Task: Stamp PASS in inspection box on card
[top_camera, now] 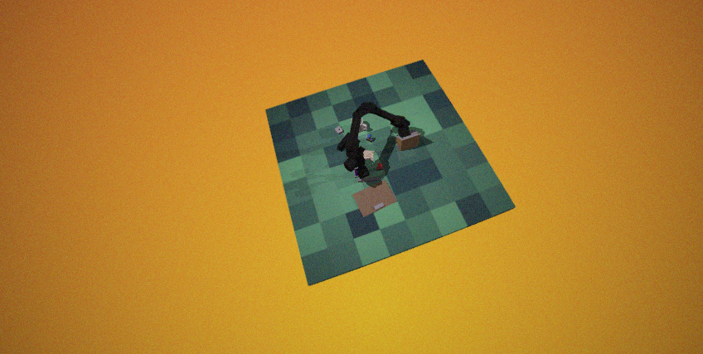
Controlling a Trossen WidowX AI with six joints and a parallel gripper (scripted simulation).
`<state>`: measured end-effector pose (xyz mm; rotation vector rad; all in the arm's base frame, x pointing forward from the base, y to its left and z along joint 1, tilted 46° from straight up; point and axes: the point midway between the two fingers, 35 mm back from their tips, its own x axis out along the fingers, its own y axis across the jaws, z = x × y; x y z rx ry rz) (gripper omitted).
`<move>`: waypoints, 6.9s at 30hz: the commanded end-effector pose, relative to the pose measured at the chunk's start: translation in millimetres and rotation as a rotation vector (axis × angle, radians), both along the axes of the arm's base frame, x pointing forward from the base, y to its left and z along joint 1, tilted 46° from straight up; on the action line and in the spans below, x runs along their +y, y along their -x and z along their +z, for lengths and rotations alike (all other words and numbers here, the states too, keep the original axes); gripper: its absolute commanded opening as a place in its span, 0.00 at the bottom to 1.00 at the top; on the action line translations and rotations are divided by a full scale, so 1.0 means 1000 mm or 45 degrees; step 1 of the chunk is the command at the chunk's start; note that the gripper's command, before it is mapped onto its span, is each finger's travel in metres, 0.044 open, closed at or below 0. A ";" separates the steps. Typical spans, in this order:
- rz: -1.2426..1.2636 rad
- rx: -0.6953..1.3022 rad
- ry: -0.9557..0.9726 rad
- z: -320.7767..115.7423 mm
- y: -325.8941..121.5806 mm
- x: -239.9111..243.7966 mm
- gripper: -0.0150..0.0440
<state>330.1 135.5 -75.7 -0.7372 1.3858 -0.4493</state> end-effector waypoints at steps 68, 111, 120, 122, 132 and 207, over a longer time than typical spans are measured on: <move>-0.981 -0.966 -0.200 0.109 0.066 -0.051 0.25; -1.055 -1.044 -0.218 0.094 0.066 -0.075 0.25; -1.054 -1.045 -0.218 0.090 0.065 -0.079 0.25; -1.054 -1.045 -0.218 0.089 0.065 -0.080 0.25; -1.053 -1.046 -0.218 0.085 0.064 -0.084 0.25; -1.049 -1.052 -0.213 0.063 0.062 -0.108 0.25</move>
